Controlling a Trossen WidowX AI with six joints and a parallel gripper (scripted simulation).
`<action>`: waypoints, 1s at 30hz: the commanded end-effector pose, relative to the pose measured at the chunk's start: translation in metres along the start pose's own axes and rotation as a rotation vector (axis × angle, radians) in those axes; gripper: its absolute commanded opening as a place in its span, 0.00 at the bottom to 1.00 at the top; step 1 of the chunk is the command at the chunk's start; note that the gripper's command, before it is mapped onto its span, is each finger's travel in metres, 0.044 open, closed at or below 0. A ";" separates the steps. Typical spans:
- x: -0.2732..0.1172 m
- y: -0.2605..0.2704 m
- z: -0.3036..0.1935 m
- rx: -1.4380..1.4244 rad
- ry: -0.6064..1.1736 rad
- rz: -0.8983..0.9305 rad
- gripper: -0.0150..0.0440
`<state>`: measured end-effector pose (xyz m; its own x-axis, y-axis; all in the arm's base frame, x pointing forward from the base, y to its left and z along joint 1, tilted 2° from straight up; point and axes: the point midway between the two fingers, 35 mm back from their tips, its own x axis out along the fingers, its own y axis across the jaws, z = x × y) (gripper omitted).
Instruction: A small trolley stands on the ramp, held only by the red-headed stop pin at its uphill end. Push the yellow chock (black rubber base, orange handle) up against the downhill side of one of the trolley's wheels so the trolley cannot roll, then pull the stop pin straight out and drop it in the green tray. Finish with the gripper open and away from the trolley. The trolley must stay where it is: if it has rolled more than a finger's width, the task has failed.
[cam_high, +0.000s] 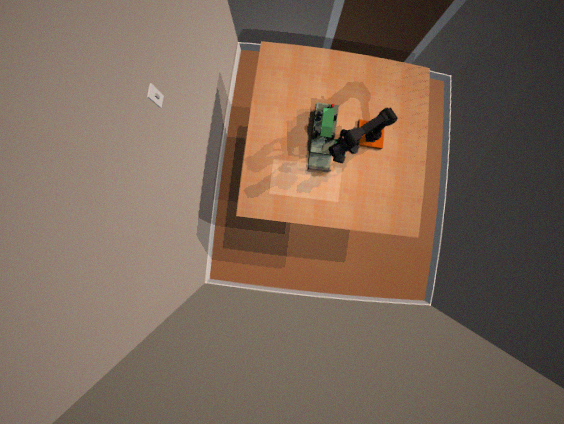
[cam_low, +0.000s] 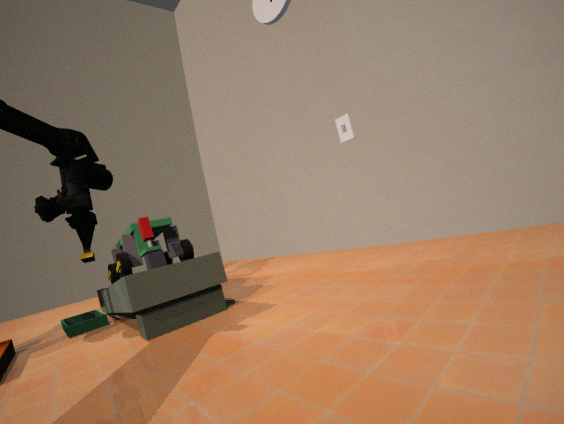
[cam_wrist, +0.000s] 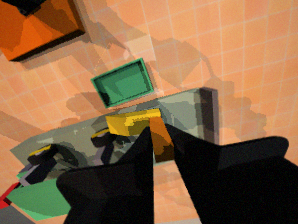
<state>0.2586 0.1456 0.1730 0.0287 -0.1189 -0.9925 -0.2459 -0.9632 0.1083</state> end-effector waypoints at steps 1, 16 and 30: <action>0.000 -0.001 -0.001 -0.122 0.004 0.011 0.25; 0.004 -0.007 -0.020 -0.145 0.007 0.012 0.25; 0.024 -0.010 -0.029 -0.145 0.008 0.012 0.25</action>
<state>0.2899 0.1464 0.1567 0.0342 -0.1287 -0.9911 -0.1084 -0.9863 0.1243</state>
